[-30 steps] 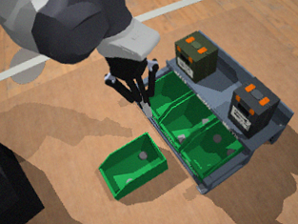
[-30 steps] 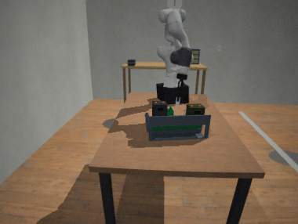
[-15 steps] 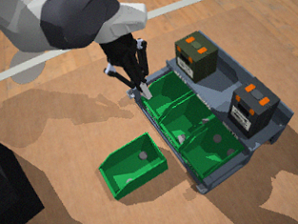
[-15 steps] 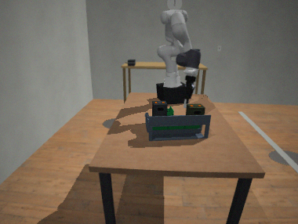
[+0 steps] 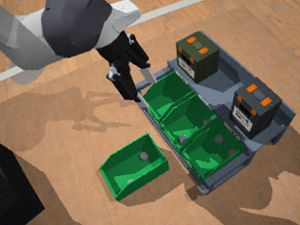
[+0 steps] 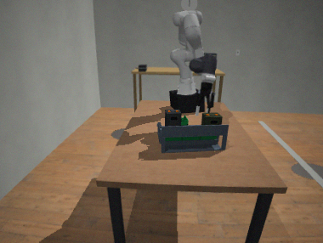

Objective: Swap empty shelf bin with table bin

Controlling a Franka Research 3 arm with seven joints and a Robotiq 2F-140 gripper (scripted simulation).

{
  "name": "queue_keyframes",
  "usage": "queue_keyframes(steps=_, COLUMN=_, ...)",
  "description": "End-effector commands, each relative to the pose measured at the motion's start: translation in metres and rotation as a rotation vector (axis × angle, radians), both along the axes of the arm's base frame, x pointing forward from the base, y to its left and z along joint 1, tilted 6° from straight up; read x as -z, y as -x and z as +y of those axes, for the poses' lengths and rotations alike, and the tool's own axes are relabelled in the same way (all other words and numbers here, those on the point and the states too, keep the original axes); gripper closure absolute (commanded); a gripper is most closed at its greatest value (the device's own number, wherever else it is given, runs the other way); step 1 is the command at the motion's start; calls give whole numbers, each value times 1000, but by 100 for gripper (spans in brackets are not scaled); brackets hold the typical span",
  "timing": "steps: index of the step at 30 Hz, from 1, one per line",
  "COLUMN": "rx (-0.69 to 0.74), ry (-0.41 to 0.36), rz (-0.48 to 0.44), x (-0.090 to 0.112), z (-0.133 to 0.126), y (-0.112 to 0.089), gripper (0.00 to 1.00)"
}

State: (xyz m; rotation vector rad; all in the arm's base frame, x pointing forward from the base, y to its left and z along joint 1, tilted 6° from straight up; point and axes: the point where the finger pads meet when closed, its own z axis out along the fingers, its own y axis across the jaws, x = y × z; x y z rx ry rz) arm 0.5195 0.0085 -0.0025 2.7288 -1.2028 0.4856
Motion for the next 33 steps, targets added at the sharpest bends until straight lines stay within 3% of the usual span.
queue_keyframes(steps=1, rx=-272, ry=29, rz=58, x=-1, z=4, y=-3, gripper=43)
queue_keyframes(steps=13, rx=-661, ry=110, rz=92, x=-1, z=4, y=-3, gripper=43)
queue_keyframes(steps=15, rx=-661, ry=110, rz=92, x=-1, z=4, y=-3, gripper=43)
queue_keyframes(steps=16, rx=-743, ry=128, rz=99, x=-1, z=4, y=-3, gripper=43)
queue_keyframes(steps=30, rx=-1181, ry=215, rz=138, x=-1, z=4, y=-3, gripper=43)
queue_keyframes(steps=32, rx=-1181, ry=215, rz=138, x=-1, z=4, y=-3, gripper=43)
queue_keyframes(steps=33, rx=-1260, ry=230, rz=146, x=-1, z=4, y=-3, gripper=43)
